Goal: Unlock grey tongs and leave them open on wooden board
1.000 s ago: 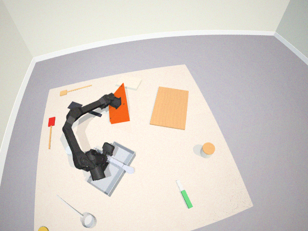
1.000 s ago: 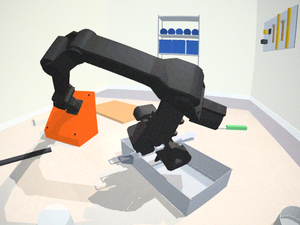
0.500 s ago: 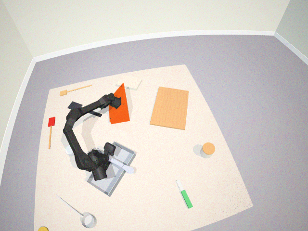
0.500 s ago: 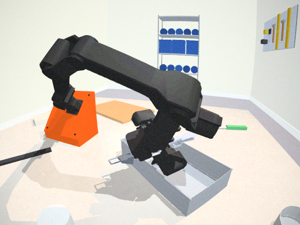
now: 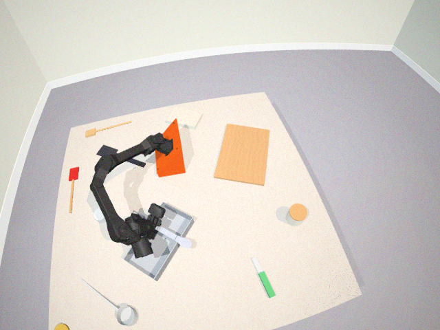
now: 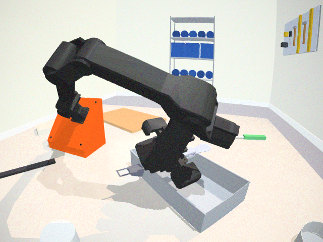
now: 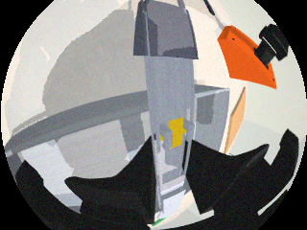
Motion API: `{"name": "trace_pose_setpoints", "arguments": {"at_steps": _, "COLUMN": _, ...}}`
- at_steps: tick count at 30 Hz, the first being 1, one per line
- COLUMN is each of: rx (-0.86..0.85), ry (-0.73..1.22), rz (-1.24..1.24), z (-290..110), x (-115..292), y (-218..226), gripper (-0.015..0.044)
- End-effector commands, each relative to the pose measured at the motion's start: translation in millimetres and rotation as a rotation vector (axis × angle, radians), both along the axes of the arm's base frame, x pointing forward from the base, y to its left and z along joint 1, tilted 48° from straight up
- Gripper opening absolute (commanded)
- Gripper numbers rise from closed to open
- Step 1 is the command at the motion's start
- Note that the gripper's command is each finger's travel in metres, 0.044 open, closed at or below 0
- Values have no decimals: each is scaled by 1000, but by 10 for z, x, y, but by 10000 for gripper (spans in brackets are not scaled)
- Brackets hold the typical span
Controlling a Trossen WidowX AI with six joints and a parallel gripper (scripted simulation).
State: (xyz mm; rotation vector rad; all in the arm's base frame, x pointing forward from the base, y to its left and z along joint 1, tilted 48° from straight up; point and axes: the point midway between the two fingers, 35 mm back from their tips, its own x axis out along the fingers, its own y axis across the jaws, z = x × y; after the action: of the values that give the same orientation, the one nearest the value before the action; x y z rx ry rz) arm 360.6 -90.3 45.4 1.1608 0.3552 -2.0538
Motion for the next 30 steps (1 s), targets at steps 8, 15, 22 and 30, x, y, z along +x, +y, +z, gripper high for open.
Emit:
{"name": "trace_pose_setpoints", "arguments": {"at_steps": 8, "rx": 11, "ry": 6, "rz": 60, "z": 328, "x": -23, "y": 377, "gripper": -150}}
{"name": "trace_pose_setpoints", "arguments": {"at_steps": 15, "rx": 17, "ry": 10, "rz": 92, "z": 502, "x": -65, "y": 573, "gripper": -150}}
{"name": "trace_pose_setpoints", "arguments": {"at_steps": 22, "rx": 7, "ry": 2, "rz": 100, "z": 498, "x": -63, "y": 571, "gripper": -150}}
{"name": "trace_pose_setpoints", "arguments": {"at_steps": 30, "rx": -72, "ry": -63, "rz": 153, "z": 474, "x": -58, "y": 555, "gripper": -150}}
